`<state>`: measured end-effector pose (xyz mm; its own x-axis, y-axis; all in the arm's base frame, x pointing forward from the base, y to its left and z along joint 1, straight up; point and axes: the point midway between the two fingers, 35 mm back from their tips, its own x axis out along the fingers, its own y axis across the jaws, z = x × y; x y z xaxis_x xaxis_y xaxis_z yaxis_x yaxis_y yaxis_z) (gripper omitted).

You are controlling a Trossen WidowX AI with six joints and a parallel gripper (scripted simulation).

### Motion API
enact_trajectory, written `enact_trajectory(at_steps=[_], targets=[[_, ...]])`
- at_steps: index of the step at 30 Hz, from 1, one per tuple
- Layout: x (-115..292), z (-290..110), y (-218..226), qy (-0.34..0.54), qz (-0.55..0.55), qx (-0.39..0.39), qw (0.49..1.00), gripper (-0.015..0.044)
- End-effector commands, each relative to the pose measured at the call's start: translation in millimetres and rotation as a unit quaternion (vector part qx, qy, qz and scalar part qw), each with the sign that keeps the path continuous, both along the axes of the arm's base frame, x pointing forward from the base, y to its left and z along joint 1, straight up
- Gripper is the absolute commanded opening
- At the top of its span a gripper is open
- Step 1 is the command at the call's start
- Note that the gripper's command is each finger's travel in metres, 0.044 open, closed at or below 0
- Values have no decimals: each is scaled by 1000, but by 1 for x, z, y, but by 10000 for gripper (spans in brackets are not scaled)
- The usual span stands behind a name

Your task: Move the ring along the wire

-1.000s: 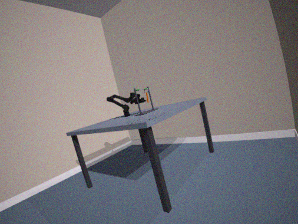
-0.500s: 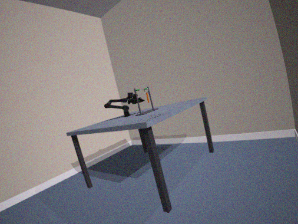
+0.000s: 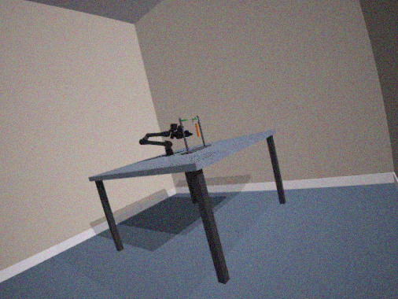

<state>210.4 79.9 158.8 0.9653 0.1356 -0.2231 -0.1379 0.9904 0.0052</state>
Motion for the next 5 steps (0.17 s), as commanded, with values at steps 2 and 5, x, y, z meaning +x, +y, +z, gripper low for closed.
enact_trajectory(at_steps=[2,5], targets=[[0,-1,-1,1,-3,1,1000,440],[0,-1,-1,1,-3,1,1000,440]])
